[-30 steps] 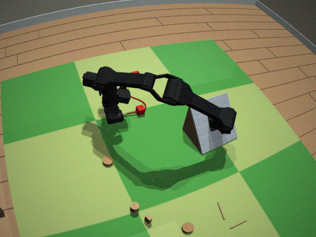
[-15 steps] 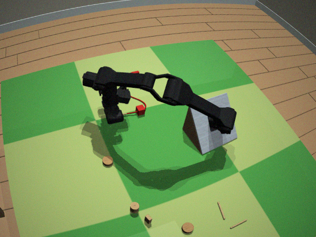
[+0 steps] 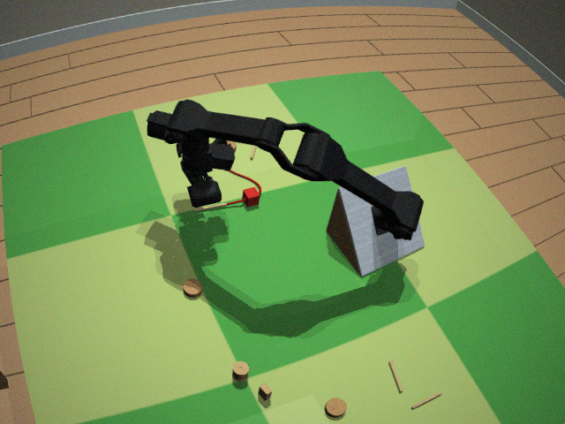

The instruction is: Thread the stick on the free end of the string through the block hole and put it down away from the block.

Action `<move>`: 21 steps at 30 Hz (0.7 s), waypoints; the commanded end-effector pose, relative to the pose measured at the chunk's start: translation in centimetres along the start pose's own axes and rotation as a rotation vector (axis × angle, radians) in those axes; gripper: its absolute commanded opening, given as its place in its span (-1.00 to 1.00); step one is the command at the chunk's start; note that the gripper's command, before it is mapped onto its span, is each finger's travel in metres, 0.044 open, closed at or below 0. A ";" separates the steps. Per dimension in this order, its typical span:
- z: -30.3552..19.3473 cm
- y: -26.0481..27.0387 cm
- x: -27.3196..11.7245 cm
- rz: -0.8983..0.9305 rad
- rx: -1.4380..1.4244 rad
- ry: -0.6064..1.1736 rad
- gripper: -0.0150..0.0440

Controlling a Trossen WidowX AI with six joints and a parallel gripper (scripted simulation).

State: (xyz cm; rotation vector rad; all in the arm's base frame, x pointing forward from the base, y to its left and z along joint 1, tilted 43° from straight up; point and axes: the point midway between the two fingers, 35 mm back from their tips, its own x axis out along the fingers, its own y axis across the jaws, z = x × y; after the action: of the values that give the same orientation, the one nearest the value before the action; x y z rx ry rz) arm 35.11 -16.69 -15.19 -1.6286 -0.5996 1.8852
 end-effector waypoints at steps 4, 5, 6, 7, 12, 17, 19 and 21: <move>0.3 0.2 -3.6 0.013 -0.005 0.015 0.22; 0.2 0.4 -3.2 0.015 0.004 0.032 0.31; 0.2 0.4 -3.2 0.015 0.004 0.032 0.40; 0.2 0.4 -3.2 0.015 0.004 0.032 0.49; 0.2 0.5 -3.9 0.015 0.004 0.033 0.93; 0.4 0.4 -6.2 0.018 0.003 0.035 1.00; 0.4 0.4 -6.2 0.018 0.003 0.035 1.00; 0.4 0.4 -5.8 0.017 0.006 0.039 1.00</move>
State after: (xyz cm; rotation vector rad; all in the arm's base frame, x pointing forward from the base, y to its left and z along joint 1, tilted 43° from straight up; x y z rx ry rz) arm 35.21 -21.15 -11.08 -1.6708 -0.5591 1.8560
